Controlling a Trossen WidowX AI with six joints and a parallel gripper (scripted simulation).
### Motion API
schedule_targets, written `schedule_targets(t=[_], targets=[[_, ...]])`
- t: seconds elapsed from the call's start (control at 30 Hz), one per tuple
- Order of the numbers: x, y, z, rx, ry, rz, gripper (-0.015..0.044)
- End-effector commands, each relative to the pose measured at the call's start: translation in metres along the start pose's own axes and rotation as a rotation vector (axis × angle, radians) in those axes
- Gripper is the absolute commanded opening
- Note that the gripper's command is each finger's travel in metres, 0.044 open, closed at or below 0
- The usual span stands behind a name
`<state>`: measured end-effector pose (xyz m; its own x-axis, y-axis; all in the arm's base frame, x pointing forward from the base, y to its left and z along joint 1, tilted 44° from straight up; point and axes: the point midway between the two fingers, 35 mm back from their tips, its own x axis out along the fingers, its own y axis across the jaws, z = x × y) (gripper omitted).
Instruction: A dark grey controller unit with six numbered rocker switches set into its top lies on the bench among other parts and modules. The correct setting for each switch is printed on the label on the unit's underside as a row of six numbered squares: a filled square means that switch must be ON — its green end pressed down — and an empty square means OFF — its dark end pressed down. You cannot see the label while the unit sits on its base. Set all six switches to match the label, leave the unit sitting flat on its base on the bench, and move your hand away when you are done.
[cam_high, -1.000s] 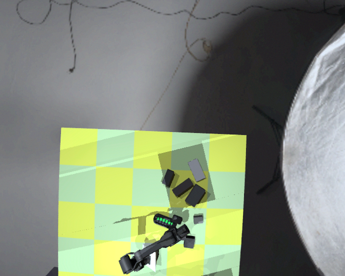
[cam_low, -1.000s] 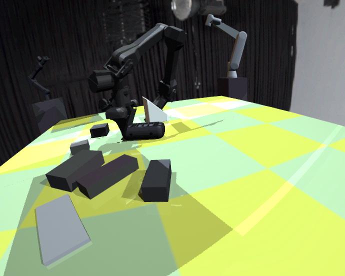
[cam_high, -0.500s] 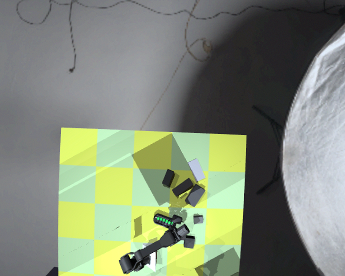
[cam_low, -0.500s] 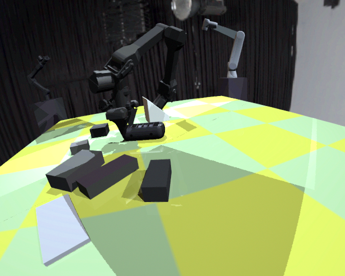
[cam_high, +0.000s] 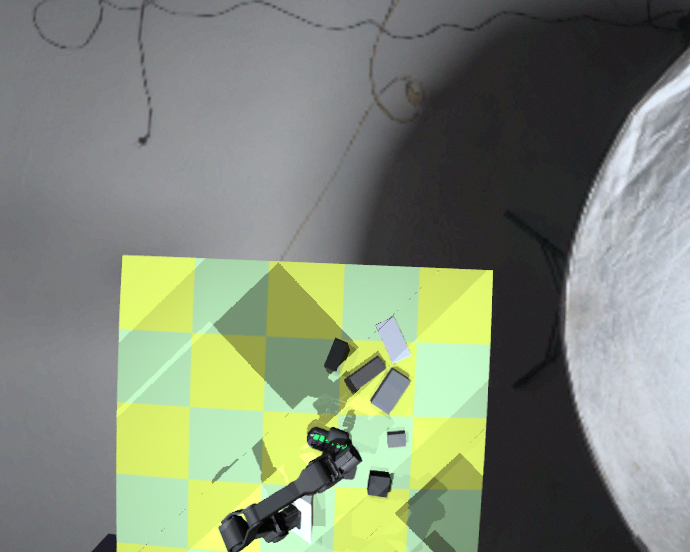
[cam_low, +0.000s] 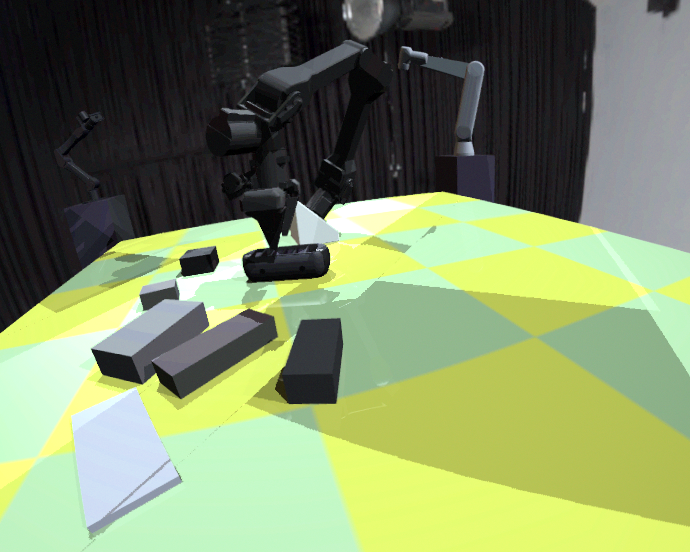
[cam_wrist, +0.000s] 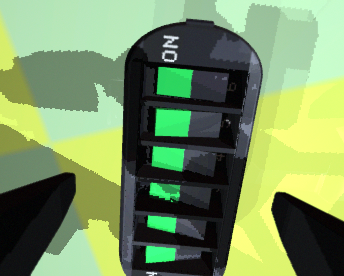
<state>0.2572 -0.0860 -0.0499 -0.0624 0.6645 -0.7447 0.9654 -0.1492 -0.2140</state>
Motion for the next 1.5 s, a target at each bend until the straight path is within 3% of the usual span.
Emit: schedule_targets(t=[0.0, 0.5, 0.67, 0.8, 1.47], targets=[[-0.005, -0.002, -0.007, 0.012, 0.005, -0.003, 0.0440], [-0.005, -0.002, -0.007, 0.012, 0.005, -0.003, 0.0440], [-0.028, -0.003, -0.056, -0.005, 0.016, -0.006, 0.0440], [-0.029, -0.003, -0.059, -0.006, 0.017, -0.006, 0.0440], [0.001, -0.001, -0.059, -0.006, 0.017, -0.005, 0.0440]])
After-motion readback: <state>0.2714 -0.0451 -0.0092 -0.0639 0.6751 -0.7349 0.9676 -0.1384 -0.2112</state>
